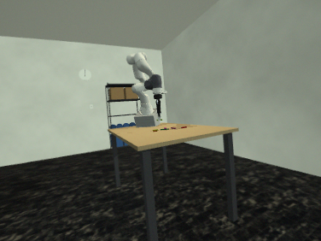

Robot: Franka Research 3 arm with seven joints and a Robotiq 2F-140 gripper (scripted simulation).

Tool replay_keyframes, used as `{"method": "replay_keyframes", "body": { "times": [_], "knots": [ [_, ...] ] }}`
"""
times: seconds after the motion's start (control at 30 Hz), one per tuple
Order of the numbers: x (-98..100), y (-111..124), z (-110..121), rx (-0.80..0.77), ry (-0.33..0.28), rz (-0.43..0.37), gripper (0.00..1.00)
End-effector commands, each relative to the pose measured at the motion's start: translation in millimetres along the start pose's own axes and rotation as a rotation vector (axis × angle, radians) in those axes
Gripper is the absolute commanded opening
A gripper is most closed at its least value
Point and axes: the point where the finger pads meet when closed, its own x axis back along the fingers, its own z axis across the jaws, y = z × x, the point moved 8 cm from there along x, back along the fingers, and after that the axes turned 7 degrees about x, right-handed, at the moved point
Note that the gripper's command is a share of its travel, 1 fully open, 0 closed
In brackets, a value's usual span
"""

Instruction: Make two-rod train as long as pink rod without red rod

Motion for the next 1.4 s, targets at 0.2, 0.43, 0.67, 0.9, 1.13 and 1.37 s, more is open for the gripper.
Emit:
{"method": "replay_keyframes", "body": {
  "times": [0.2,0.43,0.67,0.9,1.13,1.37],
  "knots": [
    [1.0,0,2,0.088,-0.017,0.012,0.03],
    [-7.9,0,3,0.088,-0.017,0.012,0.03],
    [-24.9,0,3,0.088,-0.017,0.012,0.03],
    [-55.3,1,2,0.088,-0.017,0.012,0.03],
    [-78.3,1,2,0.088,-0.017,0.012,0.03],
    [-84.5,1,2,0.088,-0.017,0.012,0.03]
  ]
}}
